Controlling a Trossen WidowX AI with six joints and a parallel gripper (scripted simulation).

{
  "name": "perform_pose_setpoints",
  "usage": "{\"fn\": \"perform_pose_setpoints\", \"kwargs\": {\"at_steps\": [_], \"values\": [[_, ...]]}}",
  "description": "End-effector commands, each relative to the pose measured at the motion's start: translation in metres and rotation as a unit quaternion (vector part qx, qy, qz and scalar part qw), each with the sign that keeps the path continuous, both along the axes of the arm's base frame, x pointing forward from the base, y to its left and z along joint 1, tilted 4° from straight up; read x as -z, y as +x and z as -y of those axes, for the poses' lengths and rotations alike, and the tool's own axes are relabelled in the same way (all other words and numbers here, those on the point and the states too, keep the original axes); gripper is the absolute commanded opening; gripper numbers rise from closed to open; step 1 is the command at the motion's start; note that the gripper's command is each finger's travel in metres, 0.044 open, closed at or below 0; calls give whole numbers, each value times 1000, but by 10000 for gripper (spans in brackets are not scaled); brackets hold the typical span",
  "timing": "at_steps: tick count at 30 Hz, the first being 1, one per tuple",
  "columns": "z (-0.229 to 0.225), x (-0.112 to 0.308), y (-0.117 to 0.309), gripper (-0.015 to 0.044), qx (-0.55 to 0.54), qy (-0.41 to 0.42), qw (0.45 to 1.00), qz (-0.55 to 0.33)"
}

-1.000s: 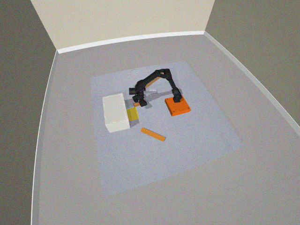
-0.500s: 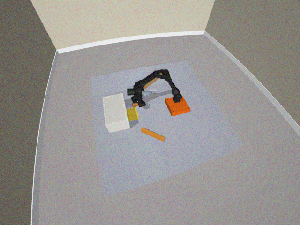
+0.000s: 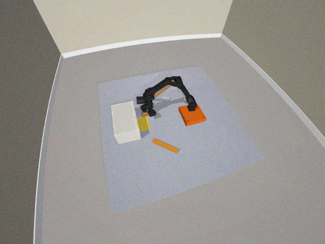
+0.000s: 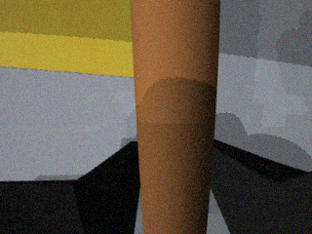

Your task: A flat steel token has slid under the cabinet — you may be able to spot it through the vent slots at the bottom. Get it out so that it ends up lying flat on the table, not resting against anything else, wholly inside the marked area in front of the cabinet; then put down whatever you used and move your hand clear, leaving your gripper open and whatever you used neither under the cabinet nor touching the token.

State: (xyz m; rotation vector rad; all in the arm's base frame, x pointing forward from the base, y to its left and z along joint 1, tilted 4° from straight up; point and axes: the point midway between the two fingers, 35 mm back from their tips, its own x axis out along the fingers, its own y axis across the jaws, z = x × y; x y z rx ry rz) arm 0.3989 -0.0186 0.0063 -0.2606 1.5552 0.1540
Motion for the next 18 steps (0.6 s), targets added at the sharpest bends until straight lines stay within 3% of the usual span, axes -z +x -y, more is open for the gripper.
{"fn": "perform_pose_setpoints", "kwargs": {"at_steps": [1,18], "values": [[-1,0,6,0,1,0,1000,1],[-6,-1,20,0,1,0,1000,2]]}}
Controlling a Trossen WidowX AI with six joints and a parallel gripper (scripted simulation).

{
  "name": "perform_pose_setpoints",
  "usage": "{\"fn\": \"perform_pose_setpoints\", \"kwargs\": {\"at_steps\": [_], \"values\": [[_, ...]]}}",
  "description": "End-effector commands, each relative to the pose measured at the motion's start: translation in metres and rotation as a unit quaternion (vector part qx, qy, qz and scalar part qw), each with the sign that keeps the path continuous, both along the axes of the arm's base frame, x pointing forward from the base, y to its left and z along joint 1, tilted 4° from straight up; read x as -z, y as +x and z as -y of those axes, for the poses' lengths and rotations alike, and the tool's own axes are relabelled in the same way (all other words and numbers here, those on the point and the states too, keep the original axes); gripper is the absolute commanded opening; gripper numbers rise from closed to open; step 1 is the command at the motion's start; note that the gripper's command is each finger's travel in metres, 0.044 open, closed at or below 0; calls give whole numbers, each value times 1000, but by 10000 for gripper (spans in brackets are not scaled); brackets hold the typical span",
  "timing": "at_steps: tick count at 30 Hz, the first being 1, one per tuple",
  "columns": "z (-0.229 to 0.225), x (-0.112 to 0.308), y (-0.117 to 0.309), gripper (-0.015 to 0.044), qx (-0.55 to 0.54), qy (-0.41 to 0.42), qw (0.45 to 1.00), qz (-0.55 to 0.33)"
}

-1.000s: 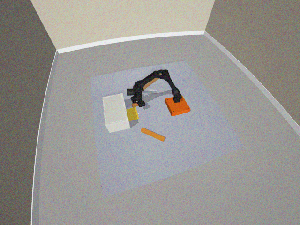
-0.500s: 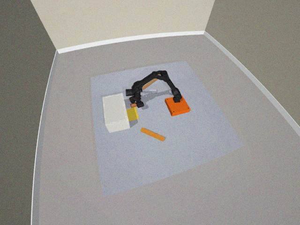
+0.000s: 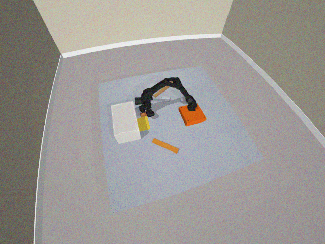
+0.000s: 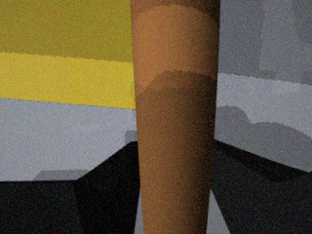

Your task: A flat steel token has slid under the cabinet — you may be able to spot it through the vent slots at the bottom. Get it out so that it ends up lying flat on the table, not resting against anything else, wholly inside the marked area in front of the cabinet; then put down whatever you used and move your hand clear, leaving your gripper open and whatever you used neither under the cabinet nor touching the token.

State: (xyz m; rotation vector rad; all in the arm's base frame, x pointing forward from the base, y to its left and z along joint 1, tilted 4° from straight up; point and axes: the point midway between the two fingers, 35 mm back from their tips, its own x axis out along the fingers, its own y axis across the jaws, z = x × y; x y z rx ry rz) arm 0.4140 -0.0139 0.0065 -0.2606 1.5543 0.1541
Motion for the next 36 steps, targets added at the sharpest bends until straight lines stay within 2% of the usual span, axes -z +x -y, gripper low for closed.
{"fn": "perform_pose_setpoints", "kwargs": {"at_steps": [1,36], "values": [[-1,0,5,0,1,0,1000,1],[-28,2,4,0,1,1,1000,1]]}}
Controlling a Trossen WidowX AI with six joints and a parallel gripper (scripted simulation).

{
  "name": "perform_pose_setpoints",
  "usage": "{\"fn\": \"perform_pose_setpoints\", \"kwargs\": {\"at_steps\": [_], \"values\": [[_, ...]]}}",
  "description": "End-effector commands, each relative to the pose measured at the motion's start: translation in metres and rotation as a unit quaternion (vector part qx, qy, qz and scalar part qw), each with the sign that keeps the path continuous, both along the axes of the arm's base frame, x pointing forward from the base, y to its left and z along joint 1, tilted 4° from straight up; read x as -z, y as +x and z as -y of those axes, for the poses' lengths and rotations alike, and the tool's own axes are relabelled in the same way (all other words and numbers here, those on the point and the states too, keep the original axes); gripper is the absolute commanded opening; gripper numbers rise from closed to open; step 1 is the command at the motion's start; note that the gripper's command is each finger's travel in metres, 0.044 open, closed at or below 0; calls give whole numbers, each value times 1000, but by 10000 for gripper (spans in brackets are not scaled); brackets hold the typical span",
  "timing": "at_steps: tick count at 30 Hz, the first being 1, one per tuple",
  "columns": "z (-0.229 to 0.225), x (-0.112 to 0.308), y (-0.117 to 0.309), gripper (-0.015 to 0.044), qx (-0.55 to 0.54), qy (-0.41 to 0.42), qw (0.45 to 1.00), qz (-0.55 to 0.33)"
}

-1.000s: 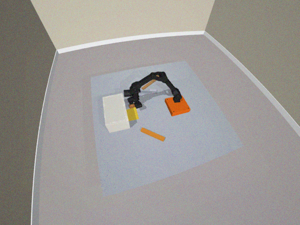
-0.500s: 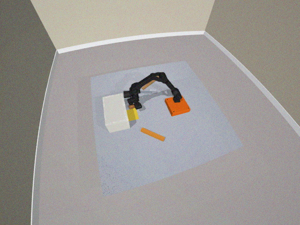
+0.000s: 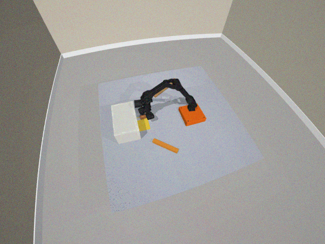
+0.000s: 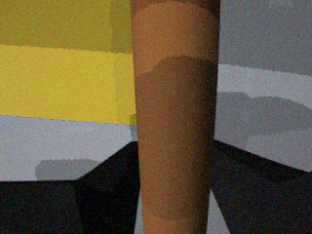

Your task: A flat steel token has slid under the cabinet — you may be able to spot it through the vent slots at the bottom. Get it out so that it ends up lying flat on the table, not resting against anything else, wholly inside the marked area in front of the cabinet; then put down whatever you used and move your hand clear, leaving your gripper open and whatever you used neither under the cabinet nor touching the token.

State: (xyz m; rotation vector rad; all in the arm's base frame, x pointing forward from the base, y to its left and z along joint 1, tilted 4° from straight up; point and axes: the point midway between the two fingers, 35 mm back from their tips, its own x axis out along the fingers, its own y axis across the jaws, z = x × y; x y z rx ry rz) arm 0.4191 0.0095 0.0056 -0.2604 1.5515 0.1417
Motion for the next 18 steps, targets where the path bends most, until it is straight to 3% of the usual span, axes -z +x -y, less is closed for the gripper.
{"fn": "perform_pose_setpoints", "kwargs": {"at_steps": [1,18], "values": [[-4,1,-1,0,-3,4,1000,-1],[-1,1,-10,0,-3,4,1000,-1]]}}
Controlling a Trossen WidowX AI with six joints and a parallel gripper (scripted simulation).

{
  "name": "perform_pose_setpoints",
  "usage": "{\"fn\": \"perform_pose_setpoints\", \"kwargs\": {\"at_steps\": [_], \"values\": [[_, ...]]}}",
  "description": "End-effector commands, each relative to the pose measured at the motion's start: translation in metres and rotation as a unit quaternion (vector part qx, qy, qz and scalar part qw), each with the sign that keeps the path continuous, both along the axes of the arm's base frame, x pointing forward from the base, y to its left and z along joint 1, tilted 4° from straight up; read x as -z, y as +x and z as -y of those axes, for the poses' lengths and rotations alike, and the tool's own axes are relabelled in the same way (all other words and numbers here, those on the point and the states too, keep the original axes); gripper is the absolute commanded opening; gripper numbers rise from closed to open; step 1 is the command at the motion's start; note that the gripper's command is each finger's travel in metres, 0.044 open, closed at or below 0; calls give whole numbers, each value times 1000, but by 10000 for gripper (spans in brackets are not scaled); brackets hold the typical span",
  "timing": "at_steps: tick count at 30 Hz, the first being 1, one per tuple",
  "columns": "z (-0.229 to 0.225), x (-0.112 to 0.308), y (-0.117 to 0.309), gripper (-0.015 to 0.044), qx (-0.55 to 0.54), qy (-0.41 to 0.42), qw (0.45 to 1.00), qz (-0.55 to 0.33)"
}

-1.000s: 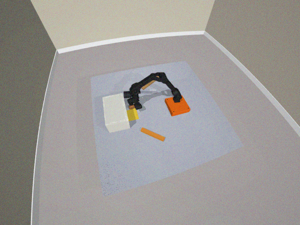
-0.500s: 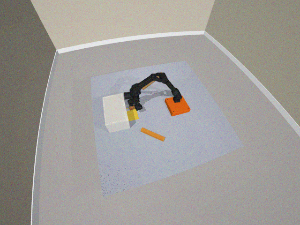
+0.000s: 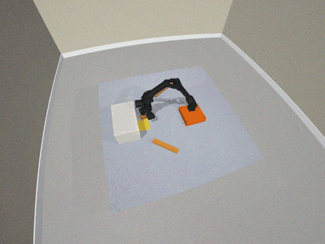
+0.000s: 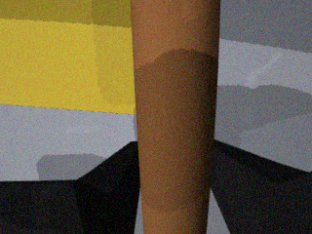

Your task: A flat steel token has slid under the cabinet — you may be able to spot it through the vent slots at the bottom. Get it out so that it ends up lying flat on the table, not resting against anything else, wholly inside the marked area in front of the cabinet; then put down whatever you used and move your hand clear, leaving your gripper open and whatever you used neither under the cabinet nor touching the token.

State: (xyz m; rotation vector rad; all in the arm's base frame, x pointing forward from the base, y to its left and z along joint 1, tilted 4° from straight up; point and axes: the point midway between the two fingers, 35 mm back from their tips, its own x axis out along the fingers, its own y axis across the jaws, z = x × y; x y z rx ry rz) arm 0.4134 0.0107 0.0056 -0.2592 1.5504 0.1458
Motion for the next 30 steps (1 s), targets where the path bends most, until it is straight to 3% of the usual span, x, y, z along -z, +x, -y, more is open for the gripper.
{"fn": "perform_pose_setpoints", "kwargs": {"at_steps": [1,30], "values": [[1,1,-5,0,-2,3,1000,-2],[9,1,-30,0,-2,2,1000,-3]]}}
